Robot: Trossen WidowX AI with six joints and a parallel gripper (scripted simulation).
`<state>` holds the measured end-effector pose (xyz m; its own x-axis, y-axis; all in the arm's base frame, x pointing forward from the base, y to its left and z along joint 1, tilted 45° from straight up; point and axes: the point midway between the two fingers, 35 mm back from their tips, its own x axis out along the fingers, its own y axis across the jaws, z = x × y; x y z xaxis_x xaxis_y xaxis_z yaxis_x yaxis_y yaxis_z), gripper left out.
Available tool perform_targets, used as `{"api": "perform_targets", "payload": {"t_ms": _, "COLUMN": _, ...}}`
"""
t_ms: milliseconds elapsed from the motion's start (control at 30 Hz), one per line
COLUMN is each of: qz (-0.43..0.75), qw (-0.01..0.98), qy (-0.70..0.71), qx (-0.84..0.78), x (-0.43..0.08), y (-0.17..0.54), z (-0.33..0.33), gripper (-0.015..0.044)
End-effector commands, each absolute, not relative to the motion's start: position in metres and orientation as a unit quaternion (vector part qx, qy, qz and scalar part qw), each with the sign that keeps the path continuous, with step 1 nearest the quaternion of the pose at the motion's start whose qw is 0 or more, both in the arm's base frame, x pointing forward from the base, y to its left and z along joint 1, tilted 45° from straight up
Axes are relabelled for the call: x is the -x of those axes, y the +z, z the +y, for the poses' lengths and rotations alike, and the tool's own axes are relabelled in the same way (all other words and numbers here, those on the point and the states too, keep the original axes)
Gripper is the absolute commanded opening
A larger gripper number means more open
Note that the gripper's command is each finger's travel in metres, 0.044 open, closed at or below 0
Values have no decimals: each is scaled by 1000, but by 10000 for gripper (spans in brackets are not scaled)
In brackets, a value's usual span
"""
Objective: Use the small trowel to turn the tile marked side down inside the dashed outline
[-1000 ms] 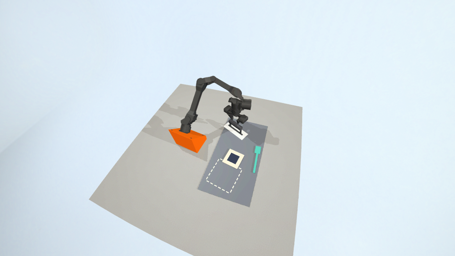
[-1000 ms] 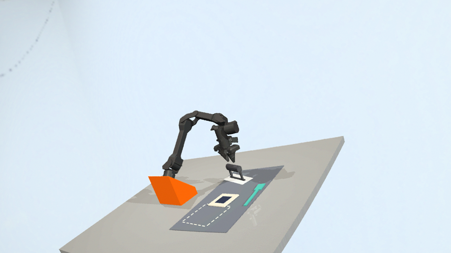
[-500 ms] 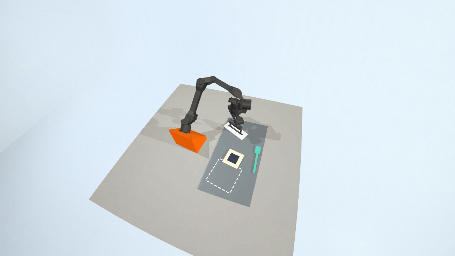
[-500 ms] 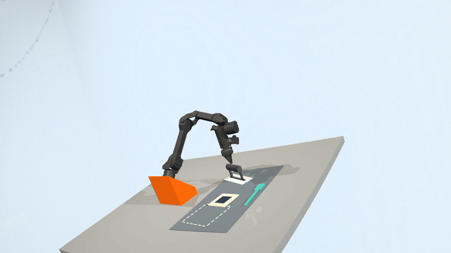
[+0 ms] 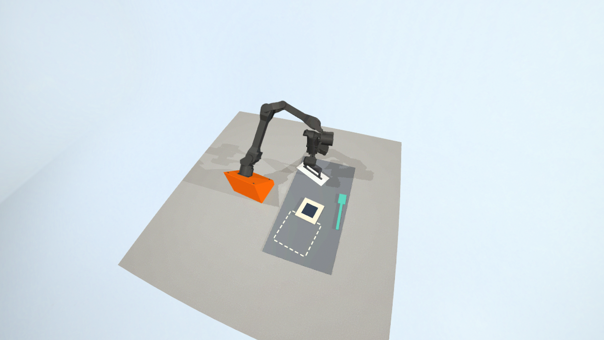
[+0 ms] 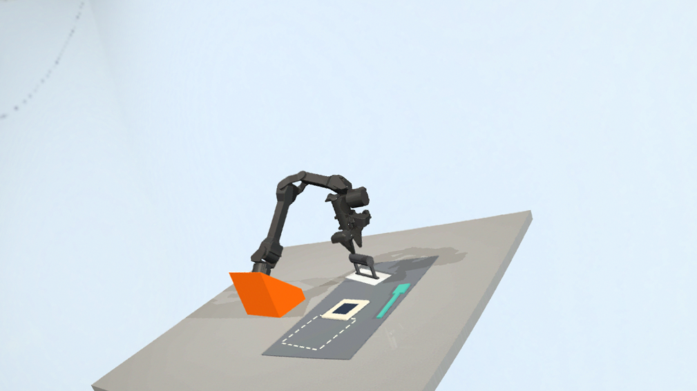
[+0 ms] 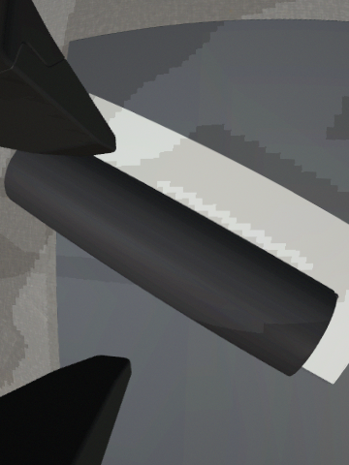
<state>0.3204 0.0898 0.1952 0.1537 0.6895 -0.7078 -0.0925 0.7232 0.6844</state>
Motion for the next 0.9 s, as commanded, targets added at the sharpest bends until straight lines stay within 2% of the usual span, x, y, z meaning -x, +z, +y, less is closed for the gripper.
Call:
{"api": "perform_targets", "payload": {"t_ms": 0, "qz": 608, "qw": 695, "qy": 230, "qx": -307, "x": -321, "y": 196, "z": 91, "gripper": 270}}
{"api": "perform_targets", "payload": {"t_ms": 400, "qz": 641, "qw": 622, "qy": 108, "qx": -436, "x": -320, "y": 196, "z": 91, "gripper": 270}}
{"api": "perform_targets", "payload": {"t_ms": 867, "qz": 642, "qw": 621, "qy": 106, "qx": -437, "x": -323, "y": 188, "z": 98, "gripper": 270}}
